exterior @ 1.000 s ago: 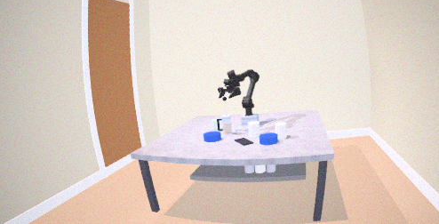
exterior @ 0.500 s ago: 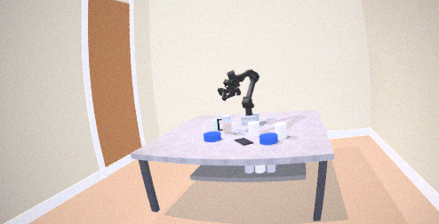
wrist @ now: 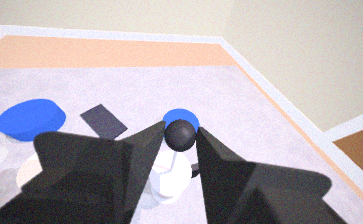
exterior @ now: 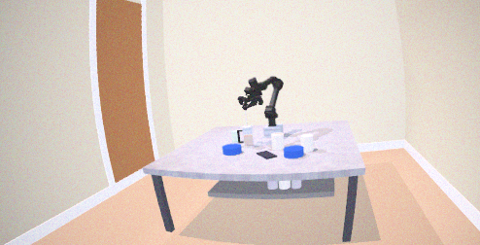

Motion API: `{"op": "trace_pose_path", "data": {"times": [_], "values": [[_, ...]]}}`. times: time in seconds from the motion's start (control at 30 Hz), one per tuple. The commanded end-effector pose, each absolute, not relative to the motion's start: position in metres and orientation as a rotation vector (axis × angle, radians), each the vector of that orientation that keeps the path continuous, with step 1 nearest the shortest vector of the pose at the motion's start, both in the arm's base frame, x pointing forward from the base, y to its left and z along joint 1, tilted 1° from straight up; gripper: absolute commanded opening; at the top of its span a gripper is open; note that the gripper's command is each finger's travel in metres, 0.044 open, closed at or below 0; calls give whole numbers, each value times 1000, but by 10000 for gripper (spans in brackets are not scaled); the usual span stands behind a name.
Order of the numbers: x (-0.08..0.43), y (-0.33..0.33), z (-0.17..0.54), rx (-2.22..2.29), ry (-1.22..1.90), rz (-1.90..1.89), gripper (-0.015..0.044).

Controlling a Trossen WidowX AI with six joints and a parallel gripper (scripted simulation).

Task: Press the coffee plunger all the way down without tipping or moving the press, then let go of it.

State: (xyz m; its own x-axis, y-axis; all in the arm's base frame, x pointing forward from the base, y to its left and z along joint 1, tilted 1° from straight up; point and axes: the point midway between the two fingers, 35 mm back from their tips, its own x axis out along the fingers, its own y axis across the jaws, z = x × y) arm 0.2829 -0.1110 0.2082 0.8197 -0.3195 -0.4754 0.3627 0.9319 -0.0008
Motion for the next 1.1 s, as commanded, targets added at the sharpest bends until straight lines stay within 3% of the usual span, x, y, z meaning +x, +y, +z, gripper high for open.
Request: {"op": "trace_pose_path", "data": {"times": [0.0,1.07], "values": [[284,-111,194,99,511,-362,120],[293,-115,142,99,511,-362,120]]}}
